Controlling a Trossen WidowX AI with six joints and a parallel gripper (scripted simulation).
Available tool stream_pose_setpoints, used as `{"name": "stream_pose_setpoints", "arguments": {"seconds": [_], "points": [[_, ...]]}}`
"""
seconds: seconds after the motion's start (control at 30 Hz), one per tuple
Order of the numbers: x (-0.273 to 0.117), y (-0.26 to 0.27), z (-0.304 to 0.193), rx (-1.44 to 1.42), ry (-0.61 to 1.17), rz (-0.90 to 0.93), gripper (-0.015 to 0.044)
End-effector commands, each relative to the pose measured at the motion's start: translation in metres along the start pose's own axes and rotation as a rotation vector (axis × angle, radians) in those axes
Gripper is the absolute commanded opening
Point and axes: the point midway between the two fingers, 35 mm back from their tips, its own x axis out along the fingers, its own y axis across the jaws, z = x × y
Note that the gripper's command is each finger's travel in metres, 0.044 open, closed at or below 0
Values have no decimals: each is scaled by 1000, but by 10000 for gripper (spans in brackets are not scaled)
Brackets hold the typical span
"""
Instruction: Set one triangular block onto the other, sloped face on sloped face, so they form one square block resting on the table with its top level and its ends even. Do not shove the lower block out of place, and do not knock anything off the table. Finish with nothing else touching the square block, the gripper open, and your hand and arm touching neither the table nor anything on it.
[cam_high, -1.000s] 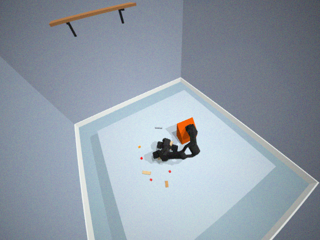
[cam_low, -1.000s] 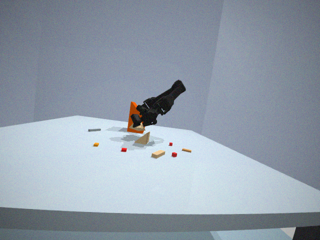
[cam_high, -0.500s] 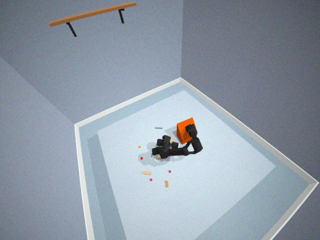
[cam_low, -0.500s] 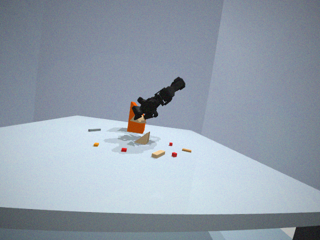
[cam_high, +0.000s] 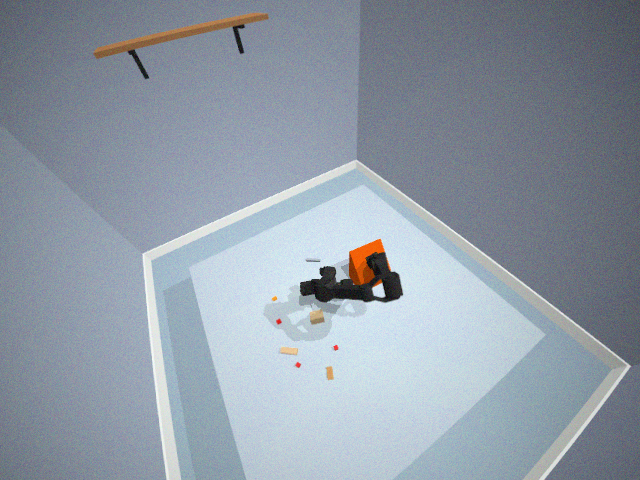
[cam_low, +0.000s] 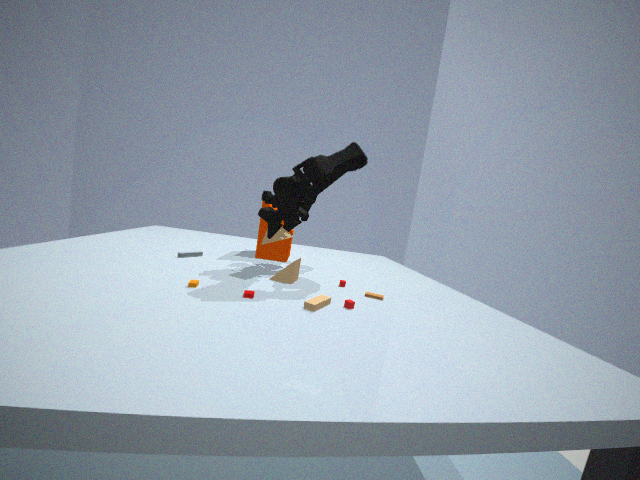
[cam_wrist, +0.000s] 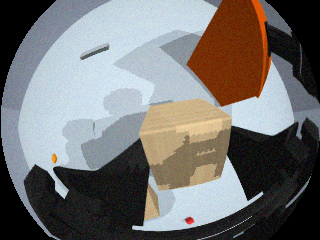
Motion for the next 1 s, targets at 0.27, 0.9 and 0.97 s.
{"name": "stream_pose_setpoints", "arguments": {"seconds": [0.27, 0.9, 0.97], "points": [[-3, -2, 7, -201, 292, 125, 0], [-25, 18, 7, -279, 393, 203, 0], [-30, 24, 6, -279, 393, 203, 0]]}}
